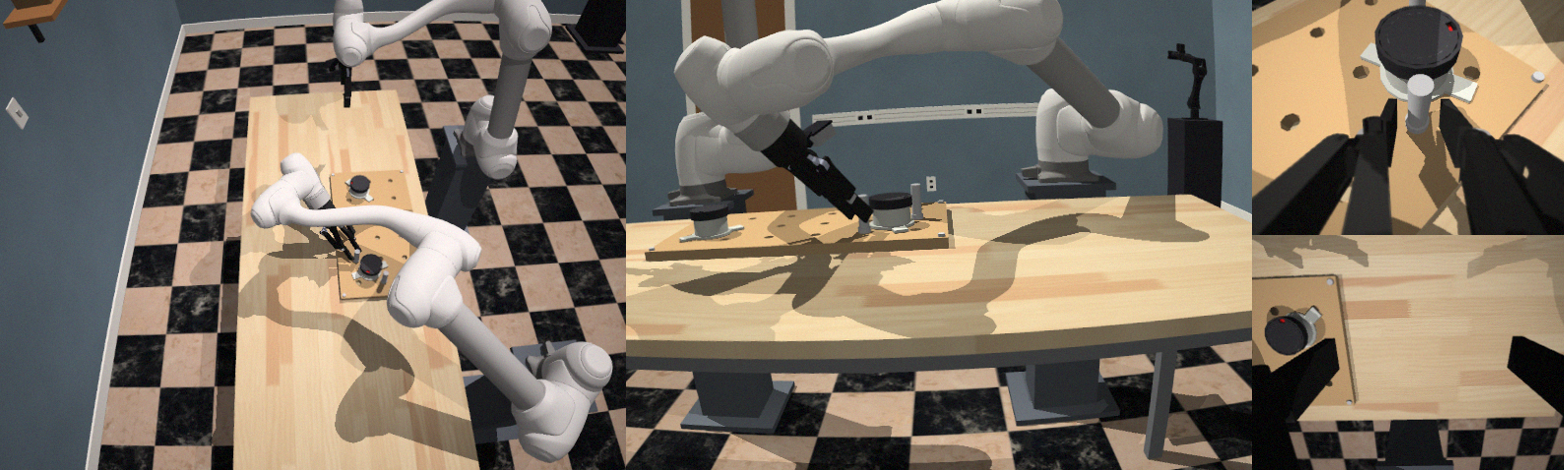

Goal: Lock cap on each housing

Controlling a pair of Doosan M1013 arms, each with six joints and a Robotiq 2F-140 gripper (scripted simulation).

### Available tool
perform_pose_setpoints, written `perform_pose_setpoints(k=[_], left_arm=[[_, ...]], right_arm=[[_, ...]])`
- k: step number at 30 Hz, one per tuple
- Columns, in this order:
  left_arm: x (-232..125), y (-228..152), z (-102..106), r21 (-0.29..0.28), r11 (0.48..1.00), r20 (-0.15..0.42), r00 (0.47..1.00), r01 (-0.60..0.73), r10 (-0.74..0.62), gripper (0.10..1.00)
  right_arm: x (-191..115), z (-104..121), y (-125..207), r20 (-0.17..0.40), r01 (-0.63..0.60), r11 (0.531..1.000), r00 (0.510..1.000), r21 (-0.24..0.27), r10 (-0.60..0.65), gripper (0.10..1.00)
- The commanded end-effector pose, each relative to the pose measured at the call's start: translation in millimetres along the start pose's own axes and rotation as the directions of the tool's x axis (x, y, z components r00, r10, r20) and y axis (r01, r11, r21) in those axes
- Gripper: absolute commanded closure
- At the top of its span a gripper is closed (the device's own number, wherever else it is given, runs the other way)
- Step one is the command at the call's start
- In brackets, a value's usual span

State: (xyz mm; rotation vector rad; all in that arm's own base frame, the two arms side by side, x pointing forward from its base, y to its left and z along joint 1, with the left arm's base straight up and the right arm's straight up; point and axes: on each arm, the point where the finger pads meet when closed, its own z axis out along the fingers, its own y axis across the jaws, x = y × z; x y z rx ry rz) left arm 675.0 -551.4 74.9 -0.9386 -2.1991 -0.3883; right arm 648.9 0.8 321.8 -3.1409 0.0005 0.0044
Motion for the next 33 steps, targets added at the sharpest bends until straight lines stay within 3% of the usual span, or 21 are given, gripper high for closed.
perform_pose_setpoints(k=[1, 6, 17, 33], left_arm=[[1.5, 0.0, -5.8, -0.001, 1.000, 0.001, 1.000, 0.000, 0.000, 0.770], [1.5, 0.1, -5.8, -0.001, 1.000, 0.001, 1.000, 0.000, 0.000, 0.770], [2.0, 0.0, -54.2, -0.001, 1.000, 0.001, 1.000, 0.000, 0.000, 0.770], [0.8, 0.0, -81.3, -0.003, 1.000, 0.013, 1.000, 0.000, 0.000, 0.770]], right_arm=[[0.2, -0.7, -0.1, -0.001, 0.000, 1.000, 1.000, 0.000, 0.000, 0.098], [0.2, -0.7, -0.1, -0.001, 0.000, 1.000, 1.000, 0.000, 0.000, 0.098], [0.2, -0.7, -0.1, -0.001, 0.000, 1.000, 1.000, 0.000, 0.000, 0.098], [0.2, -0.7, -0.1, -0.001, 0.000, 1.000, 1.000, 0.000, 0.000, 0.098]])
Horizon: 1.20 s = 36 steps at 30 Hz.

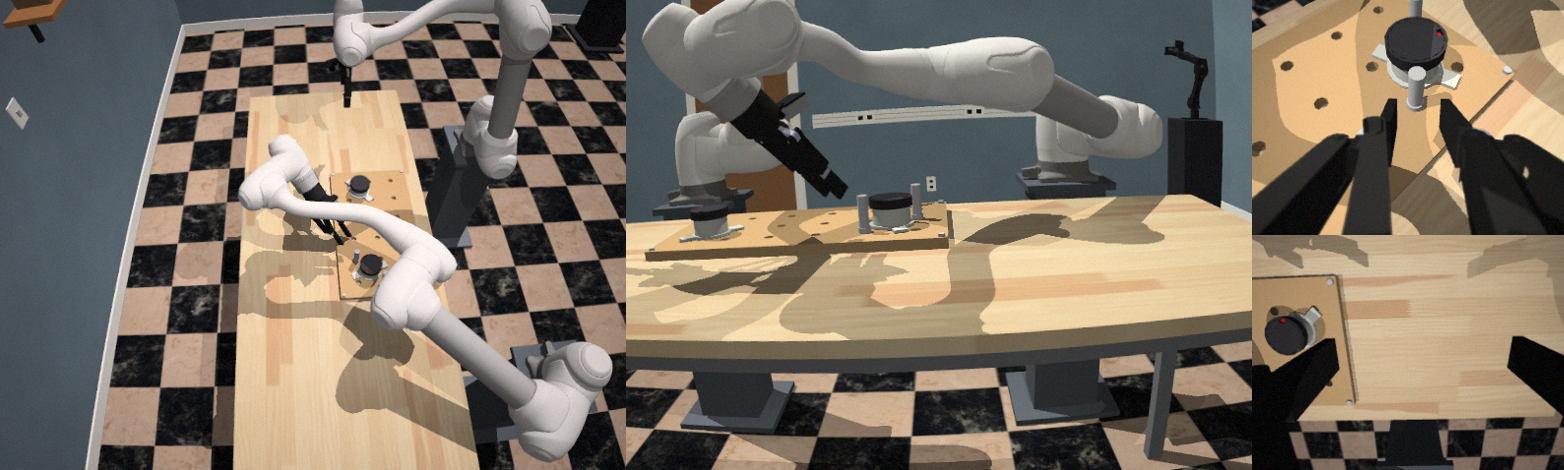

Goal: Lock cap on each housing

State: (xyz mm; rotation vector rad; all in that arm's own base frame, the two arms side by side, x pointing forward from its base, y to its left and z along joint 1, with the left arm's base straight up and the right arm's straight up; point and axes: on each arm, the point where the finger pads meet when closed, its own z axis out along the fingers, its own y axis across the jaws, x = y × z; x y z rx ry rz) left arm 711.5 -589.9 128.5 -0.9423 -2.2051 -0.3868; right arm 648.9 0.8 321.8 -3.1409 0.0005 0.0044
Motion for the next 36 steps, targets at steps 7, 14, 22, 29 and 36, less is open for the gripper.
perform_pose_setpoints(k=[7, 14, 22, 29, 36], left_arm=[[7.0, 0.3, -9.7, -0.001, 1.000, 0.002, 1.000, 0.000, 0.000, 0.770], [2.7, 13.7, -0.9, 0.007, 0.997, -0.011, 0.997, 0.070, -0.070, 0.770], [17.6, 46.2, -12.3, 0.037, 0.967, 0.025, 0.967, 0.253, -0.254, 0.770], [26.9, 64.8, -17.0, 0.059, 0.932, 0.039, 0.932, 0.357, -0.359, 0.770], [39.8, 88.2, -21.9, 0.091, 0.870, 0.049, 0.871, 0.484, -0.490, 0.770]], right_arm=[[0.2, -0.7, -0.1, -0.001, 0.000, 1.000, 1.000, 0.000, 0.000, 0.098], [0.2, -0.7, -0.1, -0.001, 0.000, 1.000, 1.000, 0.000, 0.000, 0.098], [0.2, -0.7, -0.1, -0.001, 0.000, 1.000, 1.000, 0.000, 0.000, 0.098], [0.2, -0.7, -0.1, -0.001, 0.000, 1.000, 1.000, 0.000, 0.000, 0.098], [0.2, -0.7, -0.1, -0.001, 0.000, 1.000, 1.000, 0.000, 0.000, 0.098]])
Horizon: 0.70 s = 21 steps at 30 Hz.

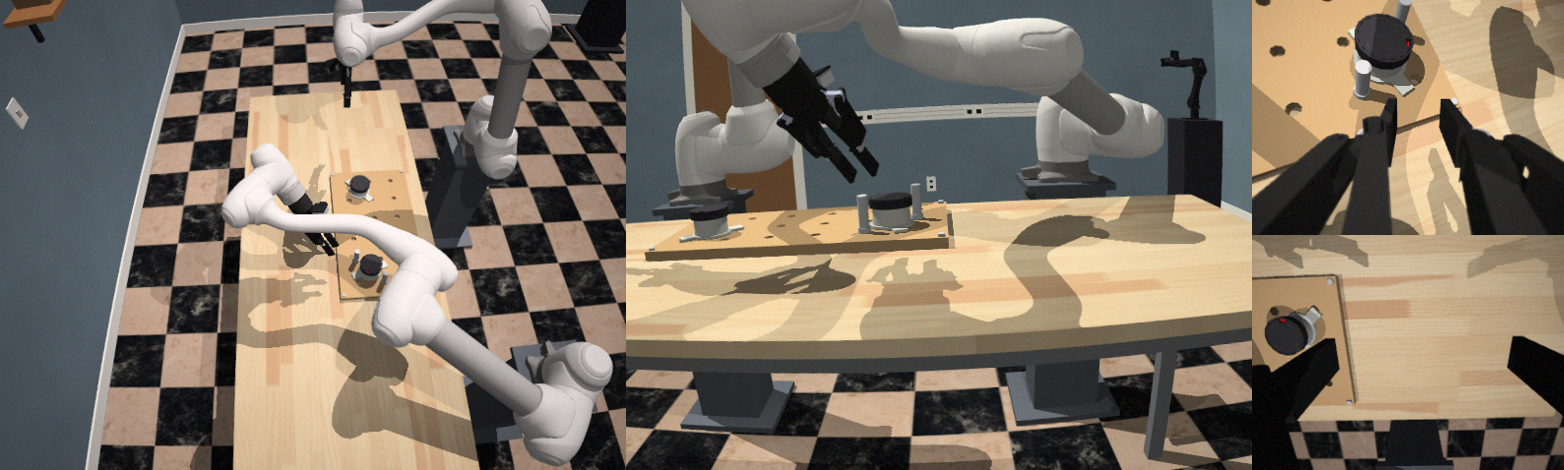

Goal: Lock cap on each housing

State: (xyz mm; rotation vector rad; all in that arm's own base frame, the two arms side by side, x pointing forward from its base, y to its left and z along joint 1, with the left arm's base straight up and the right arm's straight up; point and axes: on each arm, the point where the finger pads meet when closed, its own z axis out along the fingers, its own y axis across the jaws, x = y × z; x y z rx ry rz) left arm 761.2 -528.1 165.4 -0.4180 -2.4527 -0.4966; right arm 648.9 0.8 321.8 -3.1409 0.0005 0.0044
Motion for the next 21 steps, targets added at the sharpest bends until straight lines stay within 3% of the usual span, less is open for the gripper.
perform_pose_setpoints(k=[1, 12, 16, 18, 21], left_arm=[[1.5, 11.3, -3.8, 0.016, 0.998, 0.021, 0.998, 0.060, -0.061, 0.770], [7.9, 63.0, -15.1, 0.082, 0.941, 0.044, 0.942, 0.329, -0.333, 0.770], [13.7, 88.0, -19.7, 0.117, 0.885, 0.044, 0.887, 0.451, -0.459, 0.770], [13.7, 88.0, -19.7, 0.117, 0.885, 0.044, 0.887, 0.451, -0.459, 0.770], [18.0, 105.4, -21.5, 0.144, 0.831, 0.039, 0.836, 0.537, -0.547, 0.770]], right_arm=[[0.2, -0.7, -0.1, -0.001, 0.000, 1.000, 1.000, 0.000, 0.000, 0.098], [0.2, -0.7, -0.1, -0.001, 0.000, 1.000, 1.000, 0.000, 0.000, 0.098], [0.2, -0.7, -0.1, -0.001, 0.000, 1.000, 1.000, 0.000, 0.000, 0.098], [0.2, -0.7, -0.1, -0.001, 0.000, 1.000, 1.000, 0.000, 0.000, 0.098], [0.2, -0.7, -0.1, -0.001, 0.000, 1.000, 1.000, 0.000, 0.000, 0.098]])
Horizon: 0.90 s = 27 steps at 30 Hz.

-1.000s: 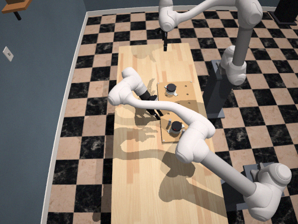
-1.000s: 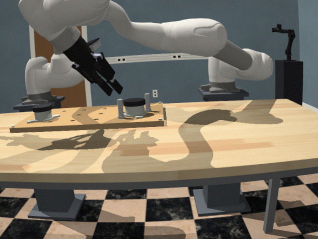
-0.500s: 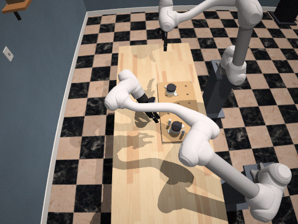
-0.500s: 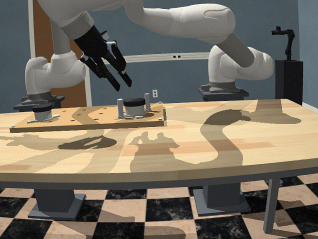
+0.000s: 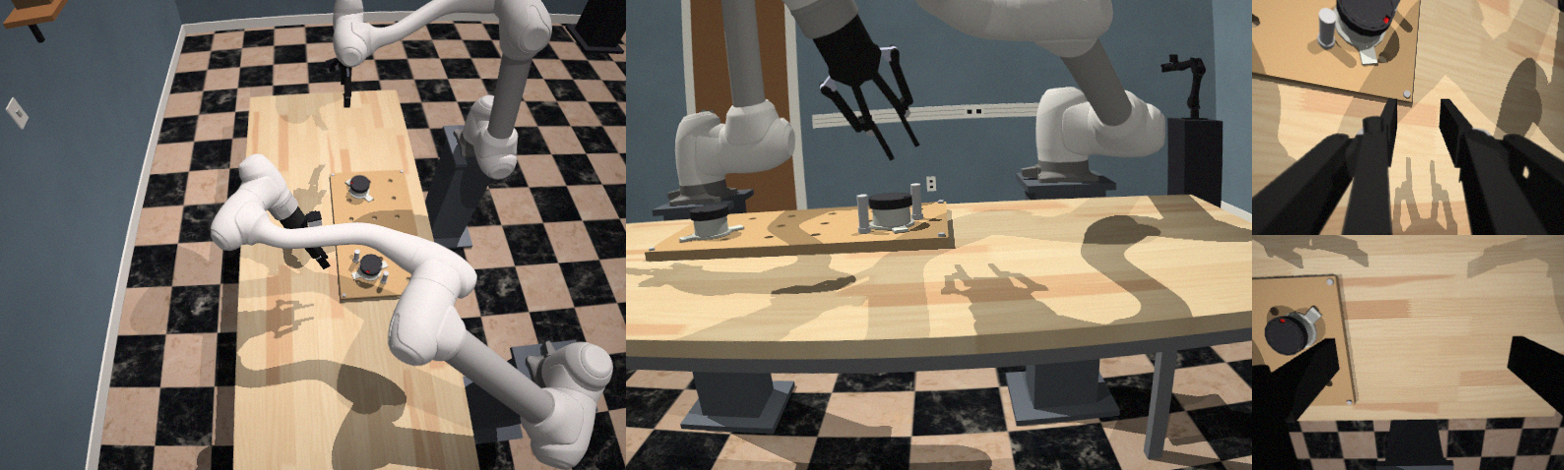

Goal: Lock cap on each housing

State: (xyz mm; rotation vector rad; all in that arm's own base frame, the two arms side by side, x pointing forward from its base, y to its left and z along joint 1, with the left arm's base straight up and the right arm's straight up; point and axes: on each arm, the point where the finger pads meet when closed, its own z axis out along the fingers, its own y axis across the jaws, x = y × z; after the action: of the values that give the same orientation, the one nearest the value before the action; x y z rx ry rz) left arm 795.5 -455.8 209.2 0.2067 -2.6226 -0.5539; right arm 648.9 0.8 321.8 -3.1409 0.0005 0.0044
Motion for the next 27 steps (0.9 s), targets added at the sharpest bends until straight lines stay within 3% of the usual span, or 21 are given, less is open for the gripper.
perform_pose_setpoints(k=[1, 7, 12, 14, 18, 20, 24, 27], left_arm=[[-5.2, 23.0, -6.1, 0.038, 0.991, 0.016, 0.991, 0.131, -0.132, 0.770], [-8.4, 36.0, -8.0, 0.055, 0.978, 0.016, 0.979, 0.202, -0.204, 0.770], [-15.8, 73.4, -12.7, 0.106, 0.916, 0.006, 0.921, 0.388, -0.390, 0.770], [-15.8, 73.4, -12.7, 0.106, 0.916, 0.006, 0.921, 0.388, -0.390, 0.770], [-18.8, 96.6, -14.0, 0.135, 0.853, -0.009, 0.862, 0.503, -0.507, 0.770], [-18.7, 96.0, -14.0, 0.135, 0.855, -0.008, 0.864, 0.501, -0.504, 0.770], [-20.4, 110.0, -14.1, 0.150, 0.812, -0.021, 0.822, 0.565, -0.569, 0.770], [-22.2, 131.9, -13.6, 0.172, 0.736, -0.044, 0.751, 0.655, -0.659, 0.770]], right_arm=[[0.2, -0.7, -0.1, -0.001, 0.000, 1.000, 1.000, 0.000, 0.000, 0.098], [0.2, -0.7, -0.1, -0.001, 0.000, 1.000, 1.000, 0.000, 0.000, 0.098], [0.2, -0.7, -0.1, -0.001, 0.000, 1.000, 1.000, 0.000, 0.000, 0.098], [0.2, -0.7, -0.1, -0.001, 0.000, 1.000, 1.000, 0.000, 0.000, 0.098], [0.2, -0.7, -0.1, -0.001, 0.000, 1.000, 1.000, 0.000, 0.000, 0.098], [0.2, -0.7, -0.1, -0.001, 0.000, 1.000, 1.000, 0.000, 0.000, 0.098], [0.2, -0.7, -0.1, -0.001, 0.000, 1.000, 1.000, 0.000, 0.000, 0.098], [0.2, -0.7, -0.1, -0.001, 0.000, 1.000, 1.000, 0.000, 0.000, 0.098]])
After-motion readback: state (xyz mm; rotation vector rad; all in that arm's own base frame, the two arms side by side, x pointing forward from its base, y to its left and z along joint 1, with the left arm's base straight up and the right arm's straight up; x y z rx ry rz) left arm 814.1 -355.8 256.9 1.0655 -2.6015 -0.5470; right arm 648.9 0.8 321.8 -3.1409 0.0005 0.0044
